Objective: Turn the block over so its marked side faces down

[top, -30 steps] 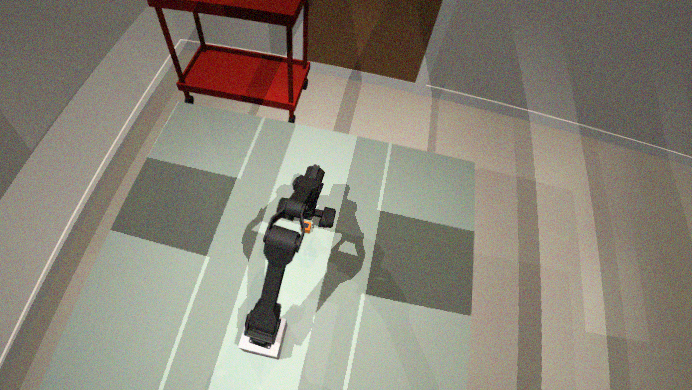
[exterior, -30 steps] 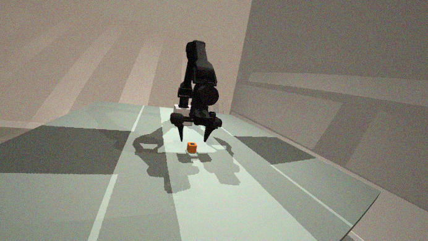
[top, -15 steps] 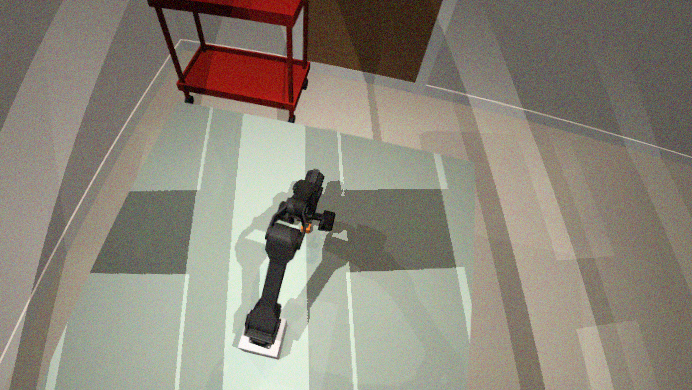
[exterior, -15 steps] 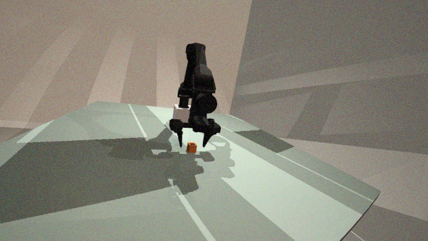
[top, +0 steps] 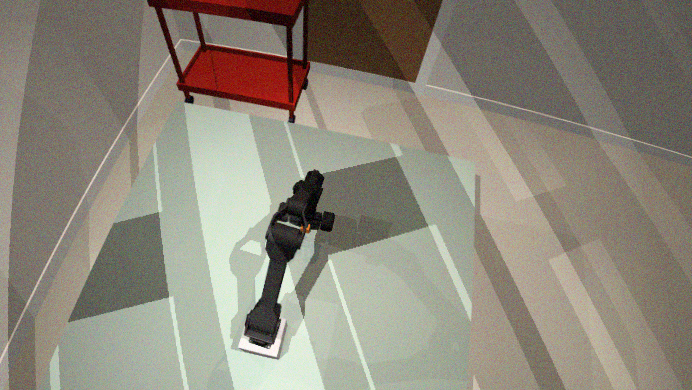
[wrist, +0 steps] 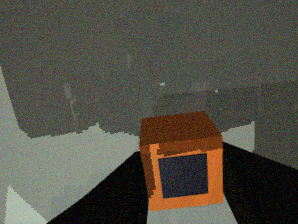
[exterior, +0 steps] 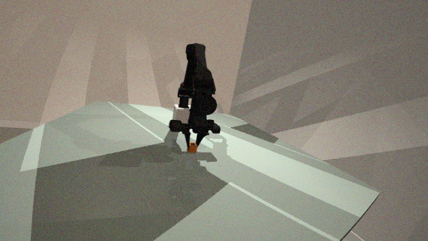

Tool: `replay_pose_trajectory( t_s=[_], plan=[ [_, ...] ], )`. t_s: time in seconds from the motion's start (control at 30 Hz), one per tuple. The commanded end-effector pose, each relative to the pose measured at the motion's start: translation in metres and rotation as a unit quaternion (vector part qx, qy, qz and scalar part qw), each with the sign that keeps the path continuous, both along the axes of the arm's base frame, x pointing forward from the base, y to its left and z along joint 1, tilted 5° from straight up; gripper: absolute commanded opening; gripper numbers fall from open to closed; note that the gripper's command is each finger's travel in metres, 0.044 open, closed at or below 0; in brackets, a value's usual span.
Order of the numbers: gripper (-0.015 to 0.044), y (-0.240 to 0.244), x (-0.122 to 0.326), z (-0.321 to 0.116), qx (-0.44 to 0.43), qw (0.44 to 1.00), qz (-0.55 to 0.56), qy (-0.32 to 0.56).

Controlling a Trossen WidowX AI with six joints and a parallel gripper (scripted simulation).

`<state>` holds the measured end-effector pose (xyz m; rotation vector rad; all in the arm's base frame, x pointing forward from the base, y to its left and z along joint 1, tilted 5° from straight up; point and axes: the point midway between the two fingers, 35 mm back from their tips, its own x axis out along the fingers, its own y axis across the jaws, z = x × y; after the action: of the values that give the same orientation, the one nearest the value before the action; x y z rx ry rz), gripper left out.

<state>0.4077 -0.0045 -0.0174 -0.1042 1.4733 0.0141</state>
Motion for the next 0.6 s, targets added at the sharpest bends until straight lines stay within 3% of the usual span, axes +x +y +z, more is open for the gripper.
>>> replay_pose_trajectory(
  t_s=[0.0,0.33,0.4,0.57],
  plan=[
    [0.0111,-0.001,0.000,-0.002,-0.002,1.000,0.001,0.002],
    [0.0045,-0.001,0.000,-0.002,-0.002,1.000,0.001,0.002],
    [0.0000,0.000,-0.001,0.003,-0.002,1.000,0.001,0.002],
    [0.0000,0.001,-0.003,0.028,-0.002,1.000,0.001,0.002]
  ],
)
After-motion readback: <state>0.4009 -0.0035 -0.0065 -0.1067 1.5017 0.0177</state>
